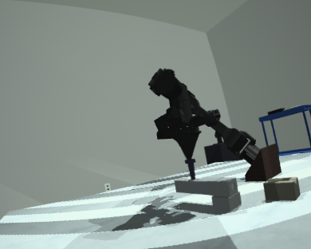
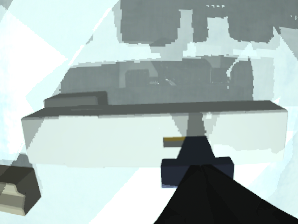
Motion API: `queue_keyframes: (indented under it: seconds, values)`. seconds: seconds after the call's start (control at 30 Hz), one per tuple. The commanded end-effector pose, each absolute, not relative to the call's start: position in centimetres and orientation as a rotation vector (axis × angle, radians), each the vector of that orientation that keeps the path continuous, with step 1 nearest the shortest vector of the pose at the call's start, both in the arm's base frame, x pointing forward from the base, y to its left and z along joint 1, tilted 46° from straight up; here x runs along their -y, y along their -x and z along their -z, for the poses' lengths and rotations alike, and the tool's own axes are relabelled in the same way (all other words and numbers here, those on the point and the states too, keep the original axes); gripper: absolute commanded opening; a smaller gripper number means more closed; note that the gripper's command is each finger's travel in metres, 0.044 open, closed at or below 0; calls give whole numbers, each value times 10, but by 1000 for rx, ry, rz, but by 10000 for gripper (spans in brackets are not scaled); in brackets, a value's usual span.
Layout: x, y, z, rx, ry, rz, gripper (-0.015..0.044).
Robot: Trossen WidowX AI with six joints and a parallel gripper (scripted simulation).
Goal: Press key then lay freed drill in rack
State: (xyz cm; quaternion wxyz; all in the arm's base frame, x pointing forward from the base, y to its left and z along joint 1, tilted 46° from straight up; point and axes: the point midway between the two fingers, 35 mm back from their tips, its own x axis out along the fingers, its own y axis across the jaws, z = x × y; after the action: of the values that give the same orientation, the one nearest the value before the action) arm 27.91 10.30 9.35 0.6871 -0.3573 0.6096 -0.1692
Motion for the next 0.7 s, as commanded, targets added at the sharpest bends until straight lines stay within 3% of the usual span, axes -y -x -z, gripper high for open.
queue_keyframes:
  seconds: [0.0, 0.17, 0.5, 0.67]
  values:
    - [-81, -278, -81, -1418, 815, 425, 0]
    - [-79, -278, -79, -1417, 815, 425, 0]
    - [-140, -269, -132, -1373, 836, 338, 263]
    - [-143, -272, -108, -1410, 962, 227, 394]
